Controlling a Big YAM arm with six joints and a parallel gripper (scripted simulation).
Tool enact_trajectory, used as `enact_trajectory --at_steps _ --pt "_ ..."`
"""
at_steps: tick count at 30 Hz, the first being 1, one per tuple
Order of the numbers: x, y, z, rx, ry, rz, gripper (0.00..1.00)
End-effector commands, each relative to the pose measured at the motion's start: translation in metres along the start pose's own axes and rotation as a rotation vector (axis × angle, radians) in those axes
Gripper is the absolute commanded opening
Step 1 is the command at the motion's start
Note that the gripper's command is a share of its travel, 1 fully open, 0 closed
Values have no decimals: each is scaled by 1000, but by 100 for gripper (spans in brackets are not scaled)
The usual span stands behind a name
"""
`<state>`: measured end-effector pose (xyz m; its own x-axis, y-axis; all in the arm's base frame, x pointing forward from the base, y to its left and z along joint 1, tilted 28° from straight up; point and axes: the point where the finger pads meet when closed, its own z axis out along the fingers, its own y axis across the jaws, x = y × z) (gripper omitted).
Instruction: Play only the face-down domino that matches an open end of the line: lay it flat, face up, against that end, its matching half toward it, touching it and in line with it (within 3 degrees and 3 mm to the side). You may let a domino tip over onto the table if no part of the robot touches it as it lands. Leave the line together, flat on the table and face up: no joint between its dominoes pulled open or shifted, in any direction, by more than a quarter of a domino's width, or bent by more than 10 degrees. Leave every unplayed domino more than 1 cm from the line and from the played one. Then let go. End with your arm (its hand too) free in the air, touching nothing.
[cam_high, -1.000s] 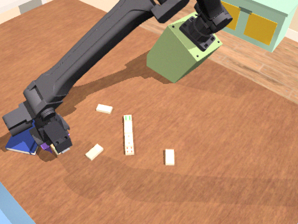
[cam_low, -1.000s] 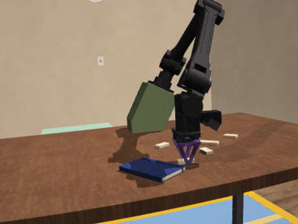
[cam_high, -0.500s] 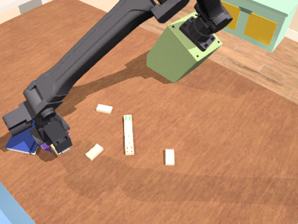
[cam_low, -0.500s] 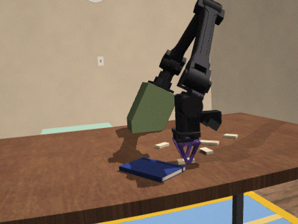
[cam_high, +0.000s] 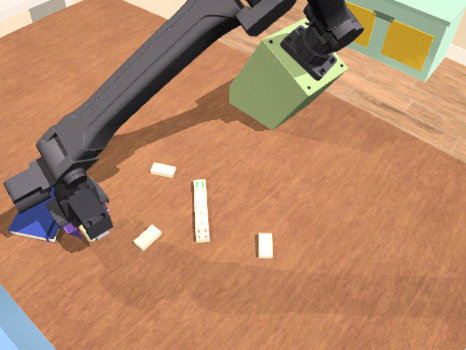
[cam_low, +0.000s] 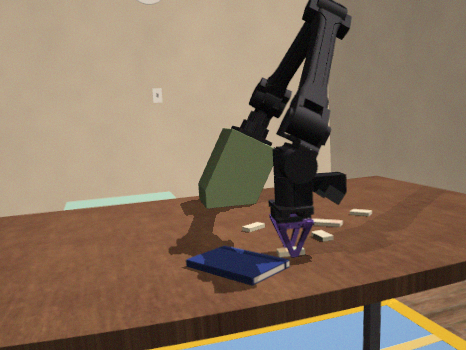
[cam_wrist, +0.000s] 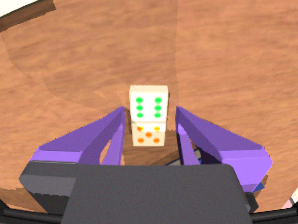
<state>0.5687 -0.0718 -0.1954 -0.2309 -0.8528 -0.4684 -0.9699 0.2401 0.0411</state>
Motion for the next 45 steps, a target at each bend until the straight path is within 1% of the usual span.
enact_trajectory --at_steps 1,5,6,15,22,23,32,39,40,45 --pt "7 -10 1 18 -5 12 42" --pt "7 -10 1 18 -5 12 42" --pt "1 -5 -5 12 0 0 42" --pt "8 -9 1 18 -5 14 42" --pt "8 -9 1 18 -5 14 42" --pt "1 -5 -5 12 0 0 42" --pt "10 -9 0 17 -5 17 42" --pt "10 -9 0 17 -5 17 42" --pt "1 -5 -5 12 0 1 42" --pt "7 -7 -2 15 -3 11 42"
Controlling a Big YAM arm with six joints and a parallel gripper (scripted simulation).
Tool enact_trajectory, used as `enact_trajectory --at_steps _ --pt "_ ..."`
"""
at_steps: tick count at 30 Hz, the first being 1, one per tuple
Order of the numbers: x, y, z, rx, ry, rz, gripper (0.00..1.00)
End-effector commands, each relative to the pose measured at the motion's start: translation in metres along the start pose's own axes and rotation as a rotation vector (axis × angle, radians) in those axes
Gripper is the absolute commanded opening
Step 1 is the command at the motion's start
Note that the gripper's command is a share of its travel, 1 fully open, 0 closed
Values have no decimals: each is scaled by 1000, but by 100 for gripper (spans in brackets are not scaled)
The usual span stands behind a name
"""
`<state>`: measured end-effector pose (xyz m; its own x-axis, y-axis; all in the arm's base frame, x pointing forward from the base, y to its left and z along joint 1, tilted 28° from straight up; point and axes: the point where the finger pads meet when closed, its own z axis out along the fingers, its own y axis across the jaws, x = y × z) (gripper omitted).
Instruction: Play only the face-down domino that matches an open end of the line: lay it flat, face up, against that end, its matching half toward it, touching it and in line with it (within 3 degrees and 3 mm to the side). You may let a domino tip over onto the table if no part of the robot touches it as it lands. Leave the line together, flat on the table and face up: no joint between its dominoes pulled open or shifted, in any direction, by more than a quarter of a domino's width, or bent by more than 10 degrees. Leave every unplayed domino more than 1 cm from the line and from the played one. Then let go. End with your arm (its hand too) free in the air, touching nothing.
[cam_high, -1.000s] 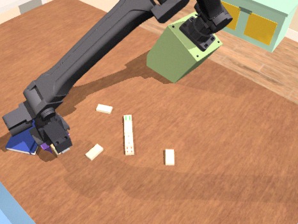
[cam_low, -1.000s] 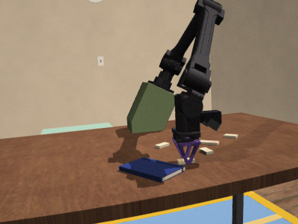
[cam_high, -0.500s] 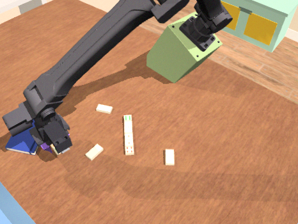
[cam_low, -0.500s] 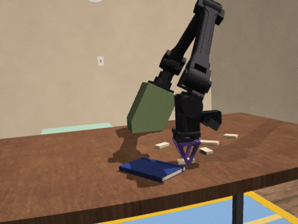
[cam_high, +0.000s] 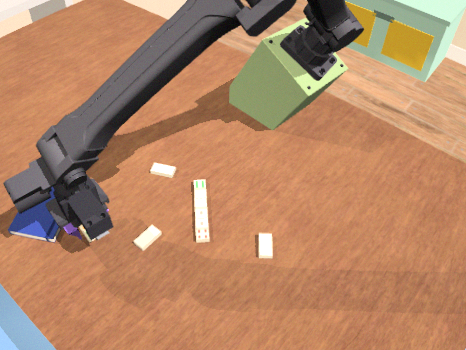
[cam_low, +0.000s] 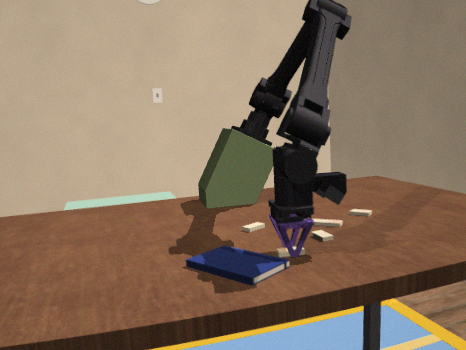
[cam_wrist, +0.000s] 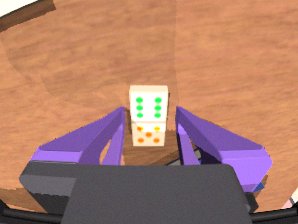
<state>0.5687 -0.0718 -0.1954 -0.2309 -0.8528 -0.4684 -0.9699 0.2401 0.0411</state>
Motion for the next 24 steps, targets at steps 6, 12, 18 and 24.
enact_trajectory --at_steps 6,12,18,24 --pt "11 -8 0 17 -6 20 42" --pt "1 -5 -5 12 0 1 42" --pt "9 -6 -2 15 -4 15 42" --pt "13 -7 0 17 -6 23 42"
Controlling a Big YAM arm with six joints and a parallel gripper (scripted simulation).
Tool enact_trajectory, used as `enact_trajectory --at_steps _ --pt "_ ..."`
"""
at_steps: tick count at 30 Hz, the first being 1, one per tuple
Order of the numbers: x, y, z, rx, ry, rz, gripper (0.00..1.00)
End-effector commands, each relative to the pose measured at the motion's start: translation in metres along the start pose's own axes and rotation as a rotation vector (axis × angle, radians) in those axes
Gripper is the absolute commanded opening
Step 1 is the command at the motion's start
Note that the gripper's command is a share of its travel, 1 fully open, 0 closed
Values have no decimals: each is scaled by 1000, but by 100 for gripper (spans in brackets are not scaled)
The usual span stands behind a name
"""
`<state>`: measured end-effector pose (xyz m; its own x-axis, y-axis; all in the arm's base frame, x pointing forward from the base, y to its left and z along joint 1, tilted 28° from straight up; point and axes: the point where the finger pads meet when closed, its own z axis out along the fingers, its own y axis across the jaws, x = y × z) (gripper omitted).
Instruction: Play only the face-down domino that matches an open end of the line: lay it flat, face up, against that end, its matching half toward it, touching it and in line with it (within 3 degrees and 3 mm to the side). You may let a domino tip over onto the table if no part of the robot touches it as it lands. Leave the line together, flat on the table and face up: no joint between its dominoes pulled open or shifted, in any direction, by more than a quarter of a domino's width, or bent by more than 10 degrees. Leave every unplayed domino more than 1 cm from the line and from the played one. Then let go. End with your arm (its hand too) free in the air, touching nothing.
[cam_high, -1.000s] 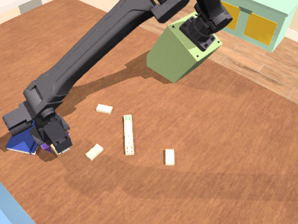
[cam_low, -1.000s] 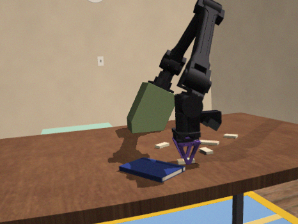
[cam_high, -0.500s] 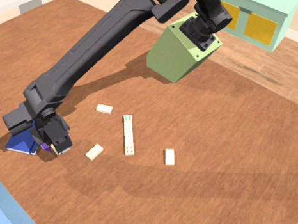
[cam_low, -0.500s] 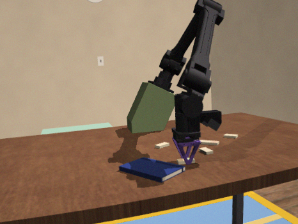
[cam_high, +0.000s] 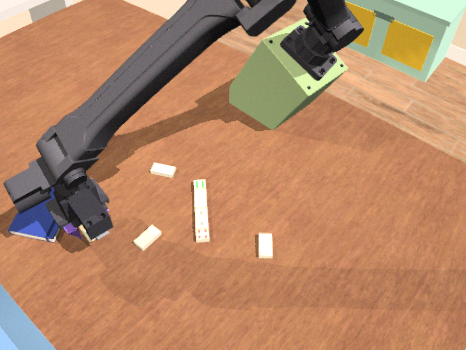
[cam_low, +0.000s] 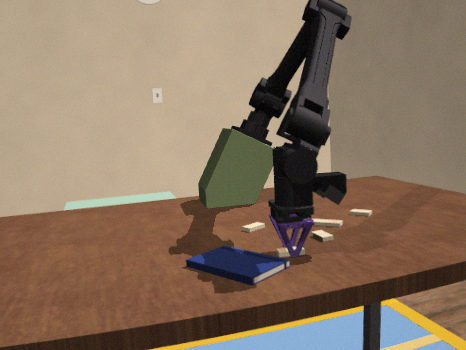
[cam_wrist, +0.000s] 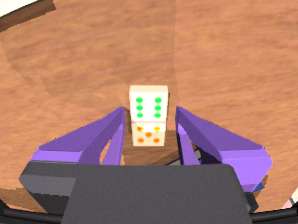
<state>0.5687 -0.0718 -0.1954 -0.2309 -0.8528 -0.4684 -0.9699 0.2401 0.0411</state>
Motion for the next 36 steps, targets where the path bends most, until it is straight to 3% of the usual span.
enact_trajectory --at_steps 1,4,5,21,22,36 --pt "13 -7 0 17 -6 23 42" --pt "13 -7 0 17 -6 23 42" --pt "1 -4 -5 12 0 1 42" --pt "14 -7 -1 16 -6 25 42" --pt "1 -4 -5 12 0 2 42" --pt "15 -6 -1 16 -6 28 42"
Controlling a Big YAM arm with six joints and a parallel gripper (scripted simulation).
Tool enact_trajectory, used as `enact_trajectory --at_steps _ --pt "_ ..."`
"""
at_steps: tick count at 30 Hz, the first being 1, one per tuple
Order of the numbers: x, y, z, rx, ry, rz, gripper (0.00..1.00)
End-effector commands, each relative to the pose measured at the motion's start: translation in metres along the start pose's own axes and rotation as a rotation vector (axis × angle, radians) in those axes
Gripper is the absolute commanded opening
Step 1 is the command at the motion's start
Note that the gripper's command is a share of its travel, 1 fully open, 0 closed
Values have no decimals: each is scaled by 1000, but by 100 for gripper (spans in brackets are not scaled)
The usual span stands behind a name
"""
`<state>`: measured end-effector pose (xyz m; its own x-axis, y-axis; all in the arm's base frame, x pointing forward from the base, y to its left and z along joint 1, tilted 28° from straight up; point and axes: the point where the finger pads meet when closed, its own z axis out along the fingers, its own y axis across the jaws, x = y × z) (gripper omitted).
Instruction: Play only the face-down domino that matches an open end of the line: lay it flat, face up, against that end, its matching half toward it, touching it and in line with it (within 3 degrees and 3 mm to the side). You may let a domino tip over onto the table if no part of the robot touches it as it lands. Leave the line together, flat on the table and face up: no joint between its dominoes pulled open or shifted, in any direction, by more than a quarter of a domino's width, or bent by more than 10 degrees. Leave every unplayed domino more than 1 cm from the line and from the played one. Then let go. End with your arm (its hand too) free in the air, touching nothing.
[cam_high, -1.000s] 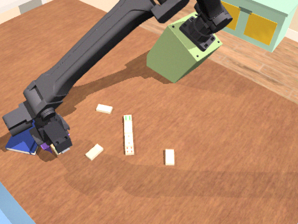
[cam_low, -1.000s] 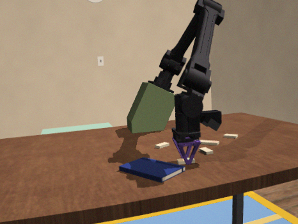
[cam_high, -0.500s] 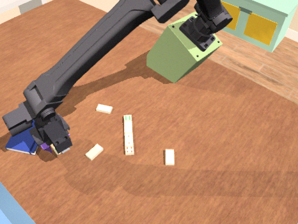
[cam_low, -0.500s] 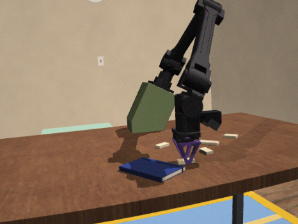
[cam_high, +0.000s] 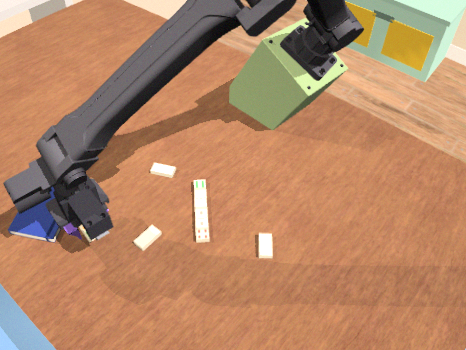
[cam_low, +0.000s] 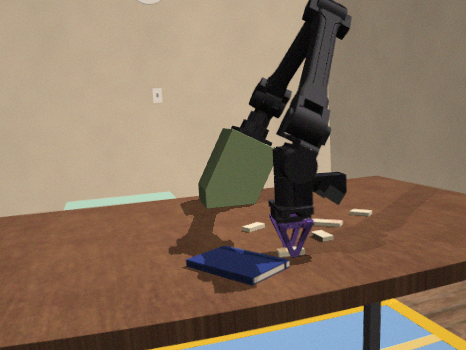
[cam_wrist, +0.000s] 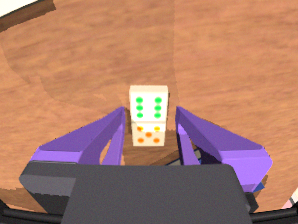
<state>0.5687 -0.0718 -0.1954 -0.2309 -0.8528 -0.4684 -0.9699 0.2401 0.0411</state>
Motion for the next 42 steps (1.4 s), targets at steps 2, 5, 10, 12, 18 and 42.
enact_trajectory --at_steps 2,5,10,12,18,42 --pt "15 -6 -1 16 -6 28 42" --pt "5 -5 -4 13 -2 8 42" --pt "13 -5 -2 15 -5 24 42" --pt "17 -5 -1 16 -6 31 42" --pt "17 -5 -1 16 -6 31 42" --pt "12 -4 -3 13 -4 21 42"
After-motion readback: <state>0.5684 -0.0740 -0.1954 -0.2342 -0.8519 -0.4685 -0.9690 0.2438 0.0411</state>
